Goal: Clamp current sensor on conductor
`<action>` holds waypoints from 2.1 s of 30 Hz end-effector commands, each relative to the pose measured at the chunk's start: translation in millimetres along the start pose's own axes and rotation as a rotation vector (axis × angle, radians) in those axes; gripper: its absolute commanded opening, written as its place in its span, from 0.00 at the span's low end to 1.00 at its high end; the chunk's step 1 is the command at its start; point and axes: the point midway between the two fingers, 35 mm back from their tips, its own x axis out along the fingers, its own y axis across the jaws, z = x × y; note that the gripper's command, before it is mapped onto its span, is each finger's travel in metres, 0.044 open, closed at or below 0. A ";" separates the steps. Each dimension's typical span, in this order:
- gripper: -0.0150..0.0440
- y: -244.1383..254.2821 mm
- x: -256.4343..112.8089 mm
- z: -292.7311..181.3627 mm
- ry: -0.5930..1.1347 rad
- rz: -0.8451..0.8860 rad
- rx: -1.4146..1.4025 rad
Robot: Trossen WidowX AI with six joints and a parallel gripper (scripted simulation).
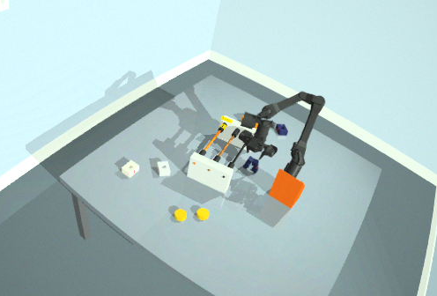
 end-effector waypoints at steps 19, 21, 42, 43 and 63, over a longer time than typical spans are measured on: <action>0.79 2.1 28.4 -1.7 0.005 0.002 -0.001; 0.76 2.1 28.4 -1.7 0.005 0.002 -0.001; 0.33 -2.6 11.0 0.8 -0.003 0.000 -0.003; 0.28 -3.6 5.6 1.4 -0.005 0.000 -0.003; 0.25 -11.1 -96.4 3.7 0.004 0.004 -0.007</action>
